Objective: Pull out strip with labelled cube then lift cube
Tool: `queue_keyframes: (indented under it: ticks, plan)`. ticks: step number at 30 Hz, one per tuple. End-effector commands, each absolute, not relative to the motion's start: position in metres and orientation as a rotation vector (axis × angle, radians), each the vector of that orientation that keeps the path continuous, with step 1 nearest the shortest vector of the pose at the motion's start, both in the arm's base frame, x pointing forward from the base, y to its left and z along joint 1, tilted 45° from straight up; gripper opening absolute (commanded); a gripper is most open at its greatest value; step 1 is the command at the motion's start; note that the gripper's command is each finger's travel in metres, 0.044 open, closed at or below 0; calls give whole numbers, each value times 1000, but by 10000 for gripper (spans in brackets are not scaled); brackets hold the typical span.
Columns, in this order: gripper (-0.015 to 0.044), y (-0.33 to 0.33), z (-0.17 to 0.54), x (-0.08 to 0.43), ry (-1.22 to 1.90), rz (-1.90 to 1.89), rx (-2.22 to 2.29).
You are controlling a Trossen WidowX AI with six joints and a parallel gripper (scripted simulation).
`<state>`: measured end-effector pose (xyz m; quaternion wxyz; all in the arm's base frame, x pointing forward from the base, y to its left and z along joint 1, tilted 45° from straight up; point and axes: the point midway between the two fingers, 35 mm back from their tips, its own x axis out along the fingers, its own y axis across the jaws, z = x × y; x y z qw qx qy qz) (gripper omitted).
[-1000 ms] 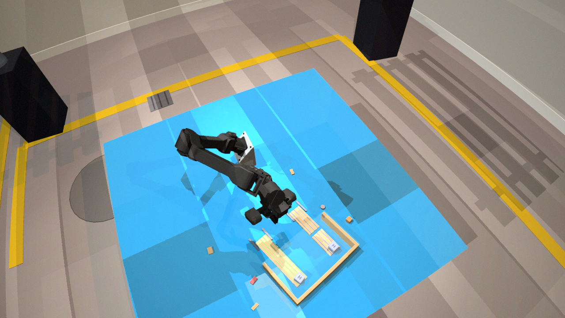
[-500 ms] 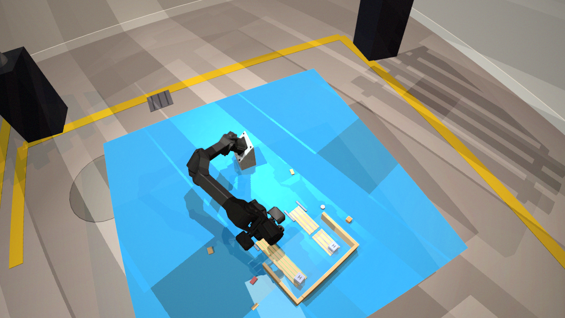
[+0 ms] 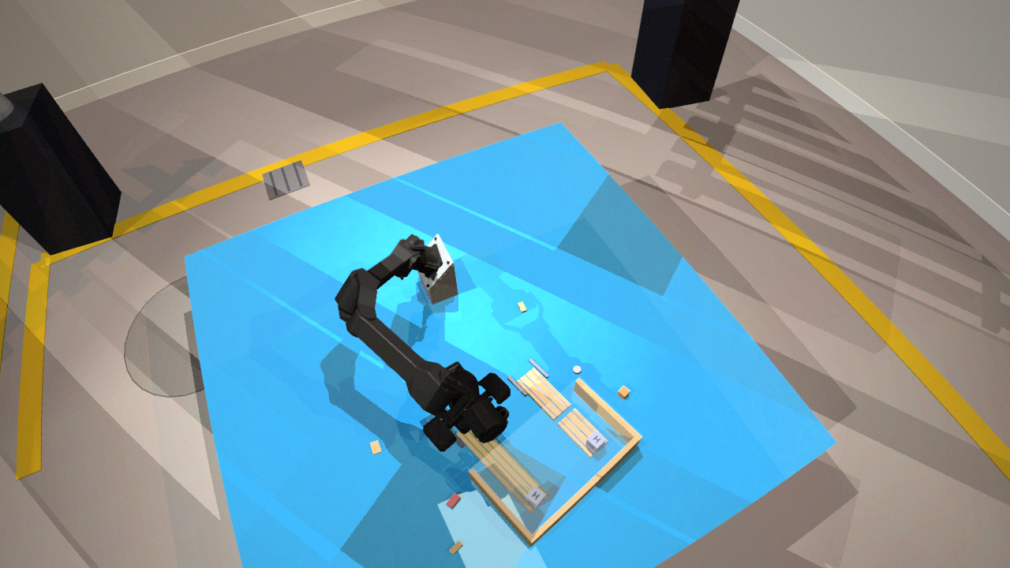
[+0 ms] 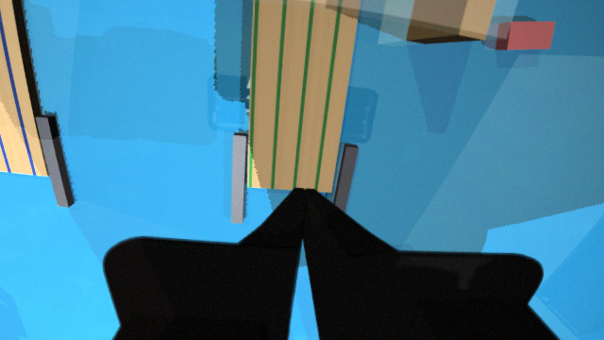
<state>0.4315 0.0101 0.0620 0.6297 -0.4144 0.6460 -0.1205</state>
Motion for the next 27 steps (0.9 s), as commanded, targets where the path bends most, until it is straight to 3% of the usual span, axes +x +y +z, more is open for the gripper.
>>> queue_keyframes:
  ticks: [1,27]
  plan:
    - [0,5,54,432,1488,-271,-952]
    - [0,-23,23,439,1487,-274,-954]
